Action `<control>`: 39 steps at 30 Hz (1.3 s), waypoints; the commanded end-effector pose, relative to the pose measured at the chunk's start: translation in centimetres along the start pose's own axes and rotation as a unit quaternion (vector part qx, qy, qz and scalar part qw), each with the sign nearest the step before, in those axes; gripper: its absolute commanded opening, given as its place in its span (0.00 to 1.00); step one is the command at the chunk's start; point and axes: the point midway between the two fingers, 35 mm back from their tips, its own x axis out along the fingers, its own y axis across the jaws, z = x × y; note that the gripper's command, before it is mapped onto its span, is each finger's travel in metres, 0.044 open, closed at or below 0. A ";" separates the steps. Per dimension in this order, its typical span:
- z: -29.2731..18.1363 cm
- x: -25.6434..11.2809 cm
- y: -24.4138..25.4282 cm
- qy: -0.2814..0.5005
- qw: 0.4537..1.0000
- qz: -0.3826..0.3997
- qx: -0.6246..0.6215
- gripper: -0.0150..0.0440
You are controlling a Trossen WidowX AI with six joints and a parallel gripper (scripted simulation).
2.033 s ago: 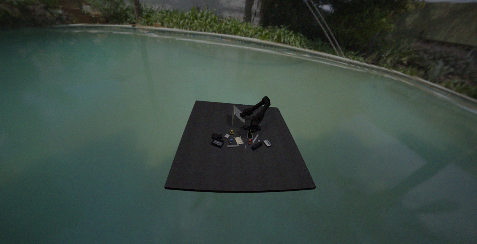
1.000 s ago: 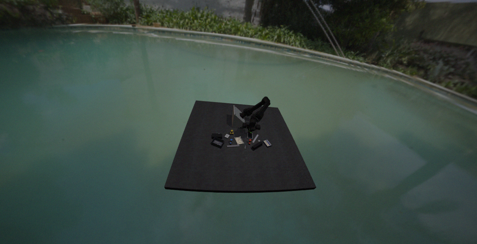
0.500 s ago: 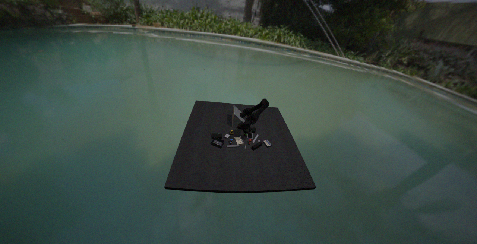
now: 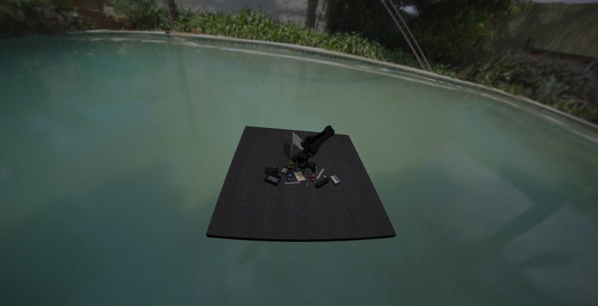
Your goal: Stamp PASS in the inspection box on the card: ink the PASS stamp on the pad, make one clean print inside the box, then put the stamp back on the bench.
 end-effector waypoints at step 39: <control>0.3 2.8 -0.1 -0.001 1.000 -0.002 0.003 0.25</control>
